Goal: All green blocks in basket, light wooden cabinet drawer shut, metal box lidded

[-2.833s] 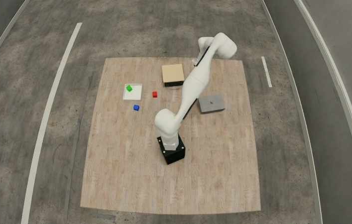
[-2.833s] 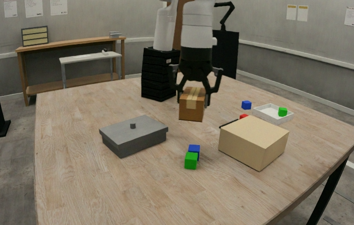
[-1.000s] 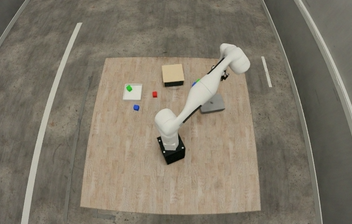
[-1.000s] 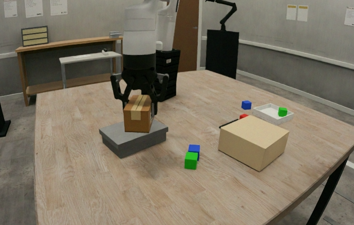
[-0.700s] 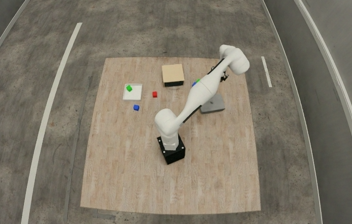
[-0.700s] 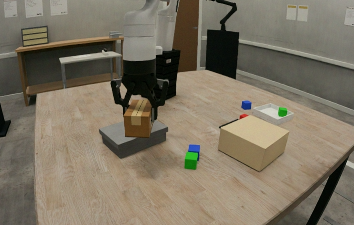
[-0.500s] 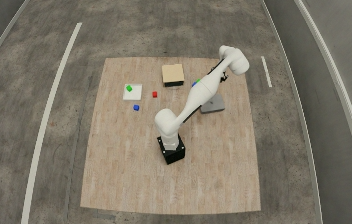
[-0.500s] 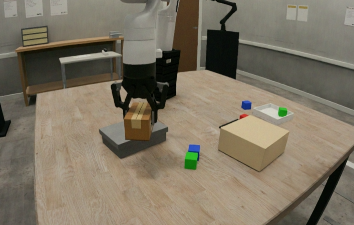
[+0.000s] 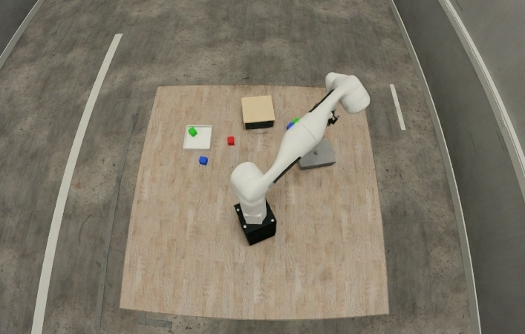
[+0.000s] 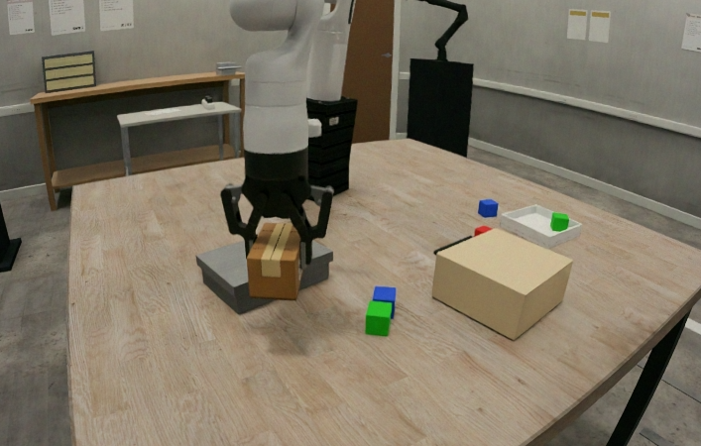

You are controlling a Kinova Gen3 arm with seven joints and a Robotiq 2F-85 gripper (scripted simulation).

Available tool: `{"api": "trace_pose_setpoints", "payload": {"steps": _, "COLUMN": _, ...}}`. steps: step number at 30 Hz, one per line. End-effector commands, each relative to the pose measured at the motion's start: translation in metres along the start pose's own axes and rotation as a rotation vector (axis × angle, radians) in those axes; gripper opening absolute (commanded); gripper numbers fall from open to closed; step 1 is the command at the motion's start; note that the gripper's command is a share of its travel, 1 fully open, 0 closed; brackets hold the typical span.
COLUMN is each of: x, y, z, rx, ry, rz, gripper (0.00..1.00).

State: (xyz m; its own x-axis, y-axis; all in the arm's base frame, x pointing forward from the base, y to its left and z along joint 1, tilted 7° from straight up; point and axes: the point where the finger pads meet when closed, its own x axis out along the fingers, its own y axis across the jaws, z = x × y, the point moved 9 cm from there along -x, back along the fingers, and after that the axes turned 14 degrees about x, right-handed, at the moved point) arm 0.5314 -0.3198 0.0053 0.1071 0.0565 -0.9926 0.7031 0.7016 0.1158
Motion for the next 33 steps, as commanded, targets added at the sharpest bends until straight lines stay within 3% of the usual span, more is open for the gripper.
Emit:
{"api": "trace_pose_setpoints", "payload": {"steps": 1, "x": 0.004, "y": 0.0, "z": 0.001, "rx": 0.0, "ry": -0.002, "rz": 0.0, "gripper": 0.67}}
{"api": "trace_pose_setpoints", "payload": {"steps": 33, "x": 0.064, "y": 0.0, "z": 0.002, "rx": 0.0, "ry": -0.002, "rz": 0.0, "gripper": 0.67}}
